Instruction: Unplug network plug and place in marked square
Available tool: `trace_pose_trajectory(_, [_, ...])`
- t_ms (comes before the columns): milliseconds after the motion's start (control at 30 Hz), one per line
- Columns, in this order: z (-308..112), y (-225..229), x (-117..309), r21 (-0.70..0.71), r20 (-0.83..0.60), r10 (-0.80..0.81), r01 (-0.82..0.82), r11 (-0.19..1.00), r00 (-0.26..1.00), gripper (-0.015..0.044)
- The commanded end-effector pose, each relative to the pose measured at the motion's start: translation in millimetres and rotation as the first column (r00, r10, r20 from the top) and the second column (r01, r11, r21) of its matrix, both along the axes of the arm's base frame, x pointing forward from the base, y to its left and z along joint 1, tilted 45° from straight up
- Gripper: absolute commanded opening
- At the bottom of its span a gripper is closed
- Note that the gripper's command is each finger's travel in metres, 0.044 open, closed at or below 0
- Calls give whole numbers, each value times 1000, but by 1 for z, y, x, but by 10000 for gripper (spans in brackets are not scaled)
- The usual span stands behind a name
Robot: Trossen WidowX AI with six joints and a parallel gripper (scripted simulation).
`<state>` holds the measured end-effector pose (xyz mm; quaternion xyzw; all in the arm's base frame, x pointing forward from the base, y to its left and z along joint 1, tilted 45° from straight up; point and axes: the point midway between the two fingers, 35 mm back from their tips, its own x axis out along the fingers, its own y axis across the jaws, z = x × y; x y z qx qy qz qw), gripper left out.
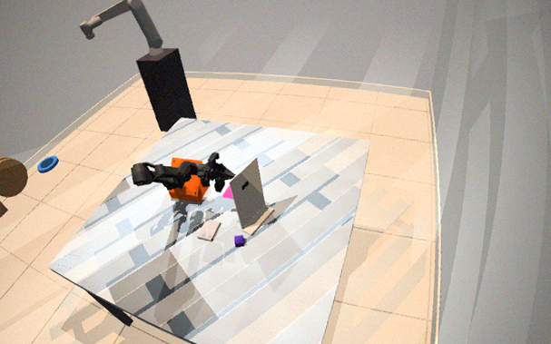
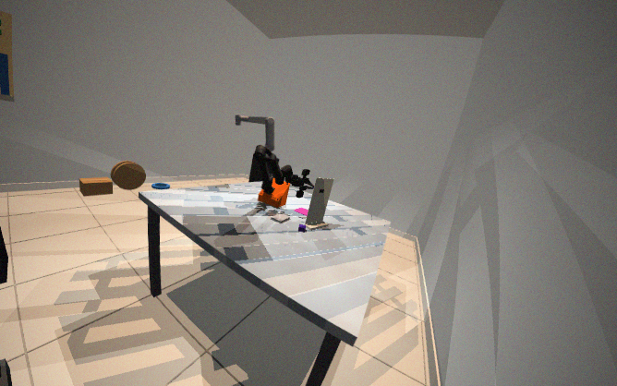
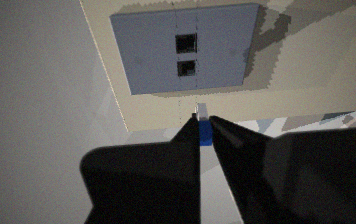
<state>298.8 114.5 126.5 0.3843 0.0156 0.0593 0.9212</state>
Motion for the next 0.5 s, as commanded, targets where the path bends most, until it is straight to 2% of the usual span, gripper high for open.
trace_pose_trajectory(0, [1,0,-3,9,1,-4,4,1000,1000,0])
trace_pose_trajectory(467, [-2,3,-8,-1,-8,0,0,1000,1000,0])
